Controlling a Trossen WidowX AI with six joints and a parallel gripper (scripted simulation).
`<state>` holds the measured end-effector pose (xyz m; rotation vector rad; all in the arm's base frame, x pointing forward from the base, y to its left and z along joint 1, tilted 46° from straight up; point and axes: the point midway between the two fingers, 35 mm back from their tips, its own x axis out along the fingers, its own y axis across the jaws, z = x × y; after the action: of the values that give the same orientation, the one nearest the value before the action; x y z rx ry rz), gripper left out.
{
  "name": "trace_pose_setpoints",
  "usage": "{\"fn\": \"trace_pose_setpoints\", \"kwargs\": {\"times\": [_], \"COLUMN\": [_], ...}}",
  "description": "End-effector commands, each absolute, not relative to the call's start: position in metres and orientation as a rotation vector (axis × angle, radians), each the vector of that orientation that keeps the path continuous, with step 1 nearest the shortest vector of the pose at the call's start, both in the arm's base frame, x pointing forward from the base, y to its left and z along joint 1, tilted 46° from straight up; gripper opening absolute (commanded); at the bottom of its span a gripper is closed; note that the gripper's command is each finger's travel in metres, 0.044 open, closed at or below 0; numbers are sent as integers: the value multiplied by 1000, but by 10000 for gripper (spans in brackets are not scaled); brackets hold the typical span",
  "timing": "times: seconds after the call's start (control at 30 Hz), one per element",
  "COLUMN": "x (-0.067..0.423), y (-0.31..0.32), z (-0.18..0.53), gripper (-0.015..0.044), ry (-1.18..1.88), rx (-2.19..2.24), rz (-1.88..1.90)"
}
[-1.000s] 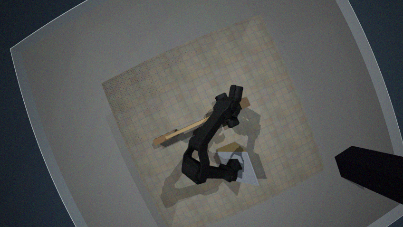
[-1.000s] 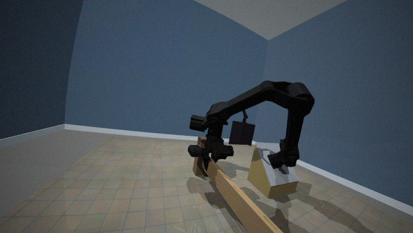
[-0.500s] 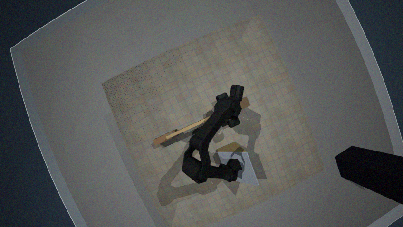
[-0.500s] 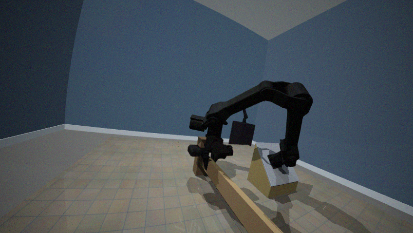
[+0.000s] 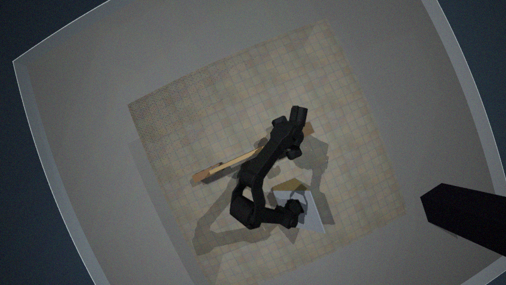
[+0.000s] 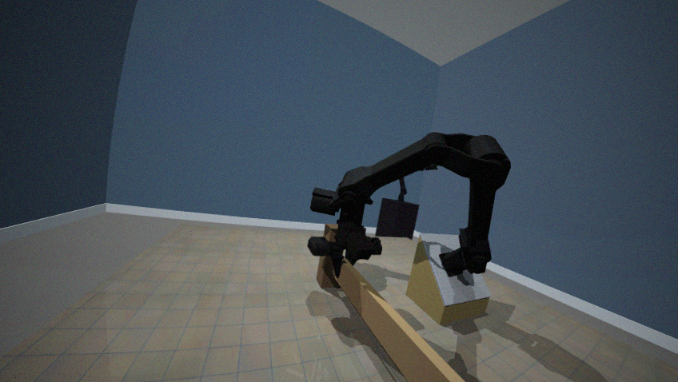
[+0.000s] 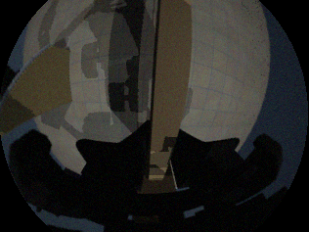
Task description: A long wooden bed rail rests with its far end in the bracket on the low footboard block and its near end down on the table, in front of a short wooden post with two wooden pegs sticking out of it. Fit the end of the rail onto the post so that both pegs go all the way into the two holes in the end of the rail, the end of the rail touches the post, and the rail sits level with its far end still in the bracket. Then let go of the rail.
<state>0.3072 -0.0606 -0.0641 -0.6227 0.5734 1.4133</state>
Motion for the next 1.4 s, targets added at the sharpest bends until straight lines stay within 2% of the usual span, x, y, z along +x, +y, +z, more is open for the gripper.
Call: {"fn": "trace_pose_setpoints", "kwargs": {"times": [0.0,0.47,1.03,1.2,1.37], "x": [309,309,307,307,304], "y": [-65,-67,-61,-61,-61], "z": [-64,-65,-65,-63,-23], "gripper": [0,0,440,440,440], "ry": [571,571,572,572,572], "rx": [-630,-630,-620,-620,-628], "rz": [1402,1402,1416,1415,1403]}}
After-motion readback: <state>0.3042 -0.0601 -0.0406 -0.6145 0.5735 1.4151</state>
